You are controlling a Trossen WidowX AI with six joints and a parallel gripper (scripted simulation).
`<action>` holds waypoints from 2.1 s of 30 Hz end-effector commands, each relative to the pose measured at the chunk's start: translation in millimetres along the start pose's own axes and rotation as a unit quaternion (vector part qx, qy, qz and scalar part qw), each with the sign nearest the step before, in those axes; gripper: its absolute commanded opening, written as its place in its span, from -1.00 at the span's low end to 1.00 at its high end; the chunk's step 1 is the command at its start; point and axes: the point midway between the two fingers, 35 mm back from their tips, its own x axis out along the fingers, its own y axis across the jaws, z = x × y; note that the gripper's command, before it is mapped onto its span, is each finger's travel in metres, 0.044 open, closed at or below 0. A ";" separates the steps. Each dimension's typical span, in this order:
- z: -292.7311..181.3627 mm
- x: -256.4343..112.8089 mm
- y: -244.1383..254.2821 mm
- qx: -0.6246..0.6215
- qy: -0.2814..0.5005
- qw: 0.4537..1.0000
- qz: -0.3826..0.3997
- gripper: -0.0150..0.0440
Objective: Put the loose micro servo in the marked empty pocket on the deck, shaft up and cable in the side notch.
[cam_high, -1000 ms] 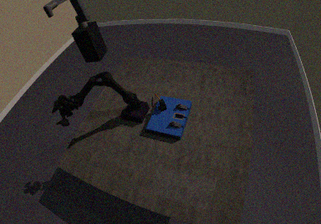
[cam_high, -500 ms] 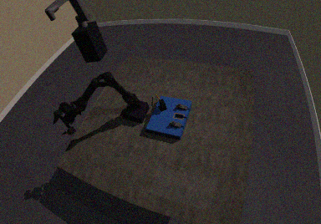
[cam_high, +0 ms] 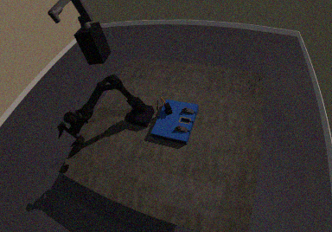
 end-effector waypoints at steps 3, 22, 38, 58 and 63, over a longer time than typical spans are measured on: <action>-22.8 -10.2 -16.6 -0.052 0.016 0.998 -0.017 1.00; -85.0 -42.9 -86.1 -0.210 0.081 0.971 -0.085 1.00; -119.9 -78.7 -140.7 -0.346 0.135 0.920 -0.129 1.00; -152.0 -134.0 -208.9 -0.515 0.221 0.812 -0.164 1.00; -159.6 -154.3 -228.2 -0.567 0.251 0.766 -0.167 1.00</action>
